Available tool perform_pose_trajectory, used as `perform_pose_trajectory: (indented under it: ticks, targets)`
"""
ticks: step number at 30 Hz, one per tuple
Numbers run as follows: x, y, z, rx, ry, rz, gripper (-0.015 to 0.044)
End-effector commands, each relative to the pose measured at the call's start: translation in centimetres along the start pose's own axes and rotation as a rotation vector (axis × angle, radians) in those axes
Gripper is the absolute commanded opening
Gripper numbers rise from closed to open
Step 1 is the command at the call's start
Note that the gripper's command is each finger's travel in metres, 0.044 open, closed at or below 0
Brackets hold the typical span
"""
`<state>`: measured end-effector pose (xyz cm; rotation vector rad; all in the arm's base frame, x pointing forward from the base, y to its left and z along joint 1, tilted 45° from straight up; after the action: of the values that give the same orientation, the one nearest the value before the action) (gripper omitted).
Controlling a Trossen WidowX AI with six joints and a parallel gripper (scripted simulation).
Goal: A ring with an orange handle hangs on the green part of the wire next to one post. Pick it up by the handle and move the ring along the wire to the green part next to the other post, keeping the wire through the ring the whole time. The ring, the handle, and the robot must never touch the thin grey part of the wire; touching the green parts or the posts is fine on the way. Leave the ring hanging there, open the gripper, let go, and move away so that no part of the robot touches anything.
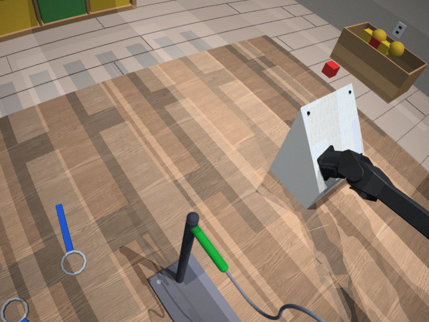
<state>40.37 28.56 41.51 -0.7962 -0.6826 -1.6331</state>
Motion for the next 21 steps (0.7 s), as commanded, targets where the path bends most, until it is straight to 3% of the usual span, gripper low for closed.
perform_pose_trajectory:
  ticks: [1,21]
  targets:
    - [0.27,0.61,0.07,0.004,0.01,-0.003,0.016]
    - [0.28,0.84,0.04,0.005,0.01,-0.003,0.016]
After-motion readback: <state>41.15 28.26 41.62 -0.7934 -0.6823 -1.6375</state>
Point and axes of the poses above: the point midway between the two fingers, 35 mm back from their tips, its own y axis out along the fingers, its own z axis across the jaws, x = y × z, the point moved 6 cm from there along -y, back along the fingers, and after that the axes turned 10 degrees about -y, right-handed, at the moved point
